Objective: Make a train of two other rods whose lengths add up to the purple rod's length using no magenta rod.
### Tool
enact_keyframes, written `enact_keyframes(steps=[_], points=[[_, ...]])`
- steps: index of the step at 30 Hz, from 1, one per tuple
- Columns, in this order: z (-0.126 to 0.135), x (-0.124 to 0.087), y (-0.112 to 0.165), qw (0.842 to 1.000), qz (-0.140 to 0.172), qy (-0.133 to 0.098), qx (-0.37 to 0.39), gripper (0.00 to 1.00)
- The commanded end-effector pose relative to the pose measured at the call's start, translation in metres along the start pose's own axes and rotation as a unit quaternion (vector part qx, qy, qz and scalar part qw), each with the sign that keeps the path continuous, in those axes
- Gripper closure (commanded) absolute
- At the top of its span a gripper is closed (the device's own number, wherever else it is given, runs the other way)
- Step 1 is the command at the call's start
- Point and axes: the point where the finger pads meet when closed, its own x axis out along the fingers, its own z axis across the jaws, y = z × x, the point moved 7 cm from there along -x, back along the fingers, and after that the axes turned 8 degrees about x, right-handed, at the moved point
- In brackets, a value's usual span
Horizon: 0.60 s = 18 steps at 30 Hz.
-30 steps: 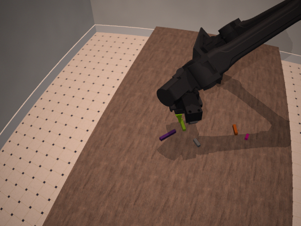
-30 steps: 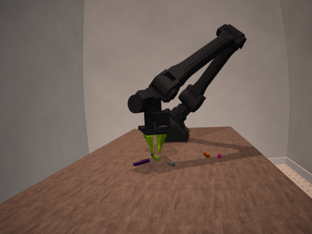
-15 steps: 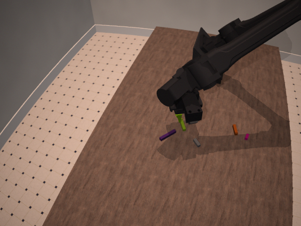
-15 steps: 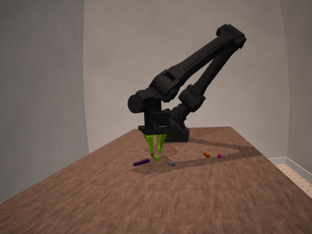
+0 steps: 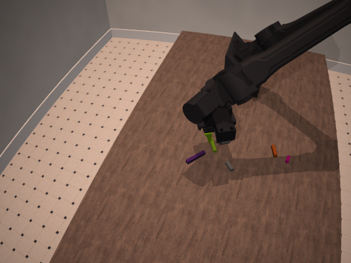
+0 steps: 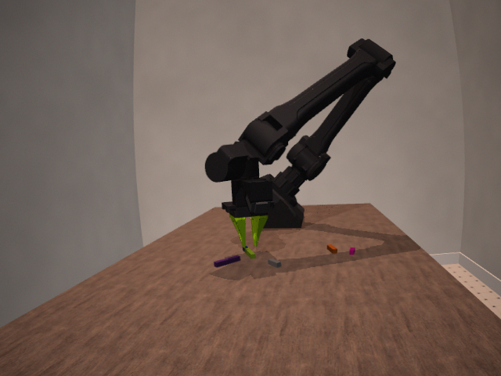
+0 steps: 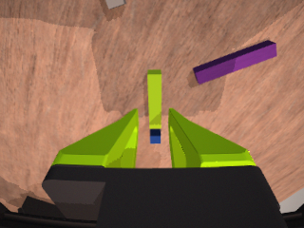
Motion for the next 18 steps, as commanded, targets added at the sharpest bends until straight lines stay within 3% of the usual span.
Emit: enact_keyframes(steps=[1, 18], points=[[-0.004, 0.005, -0.007, 1.0, -0.002, 0.003, -0.007, 0.76], [-0.001, 0.021, 0.0, 1.0, 0.002, -0.002, 0.0, 0.76]])
